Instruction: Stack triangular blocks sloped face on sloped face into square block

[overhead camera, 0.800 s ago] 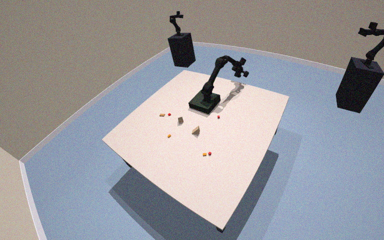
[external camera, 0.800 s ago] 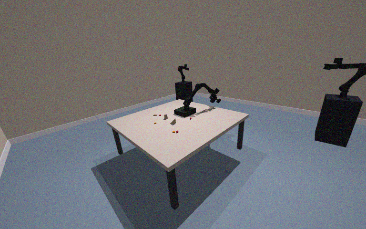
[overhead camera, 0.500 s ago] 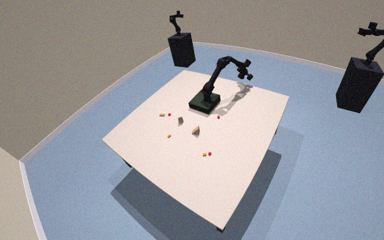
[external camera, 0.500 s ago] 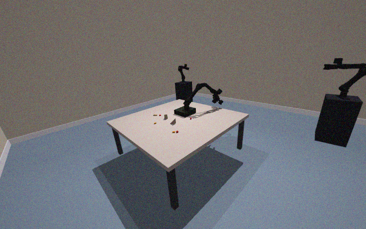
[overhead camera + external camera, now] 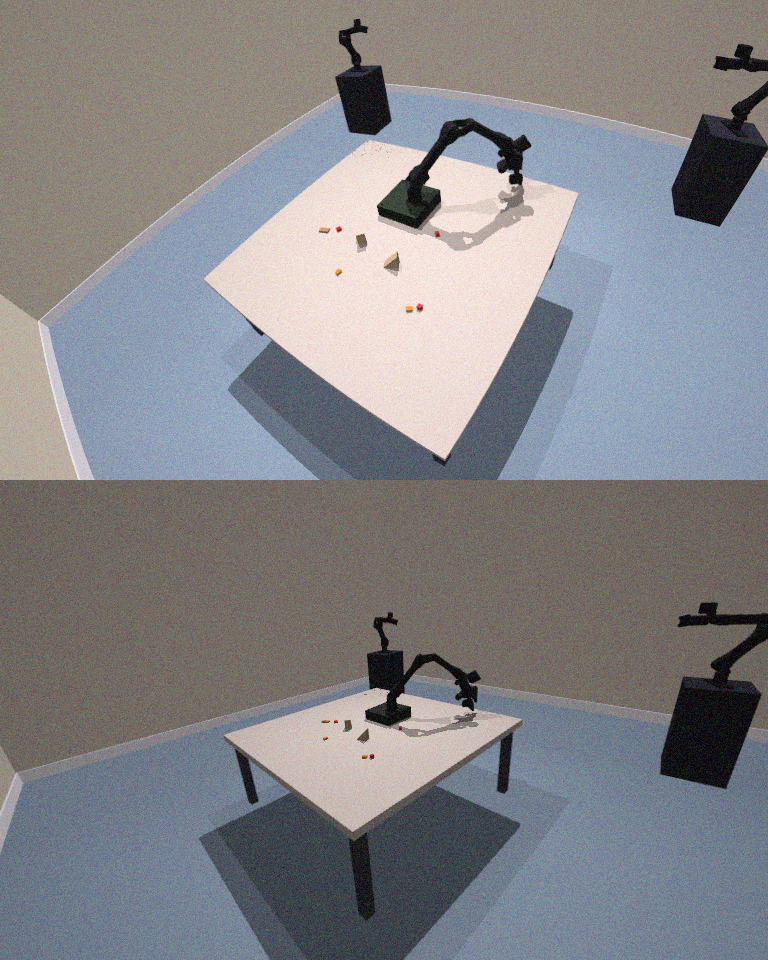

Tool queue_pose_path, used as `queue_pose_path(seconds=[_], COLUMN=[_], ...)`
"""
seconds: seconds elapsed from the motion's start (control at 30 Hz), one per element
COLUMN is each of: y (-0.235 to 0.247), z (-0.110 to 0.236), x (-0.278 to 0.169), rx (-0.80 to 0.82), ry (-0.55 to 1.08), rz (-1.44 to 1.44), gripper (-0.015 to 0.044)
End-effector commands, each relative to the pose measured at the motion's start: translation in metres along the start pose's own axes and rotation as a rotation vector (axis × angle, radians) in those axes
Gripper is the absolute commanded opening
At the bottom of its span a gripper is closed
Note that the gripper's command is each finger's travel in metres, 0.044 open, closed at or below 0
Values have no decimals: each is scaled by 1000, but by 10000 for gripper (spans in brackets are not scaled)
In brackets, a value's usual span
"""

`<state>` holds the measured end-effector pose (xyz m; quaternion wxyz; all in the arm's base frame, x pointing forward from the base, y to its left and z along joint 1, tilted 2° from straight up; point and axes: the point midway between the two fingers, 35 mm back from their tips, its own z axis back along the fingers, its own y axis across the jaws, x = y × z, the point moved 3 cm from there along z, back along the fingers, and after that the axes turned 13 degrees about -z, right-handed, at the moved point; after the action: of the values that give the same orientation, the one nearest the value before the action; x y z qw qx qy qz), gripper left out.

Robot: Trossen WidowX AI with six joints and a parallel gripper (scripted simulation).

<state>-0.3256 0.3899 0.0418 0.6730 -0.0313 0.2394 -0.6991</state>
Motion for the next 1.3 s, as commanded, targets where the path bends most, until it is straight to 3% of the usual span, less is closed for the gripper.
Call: queue_pose_path(seconds=[0.0, 0.33, 0.63, 0.9, 1.27], y=[51, 206, 343, 450, 551], z=[17, 81, 157, 232, 335], x=[-34, -92, -90, -43, 85], rx=[80, 290, 463, 627, 915], ry=[47, 195, 357, 516, 729], rz=[-201, -763, -1288, -1773, -2427], gripper=[440, 440, 440, 440, 440])
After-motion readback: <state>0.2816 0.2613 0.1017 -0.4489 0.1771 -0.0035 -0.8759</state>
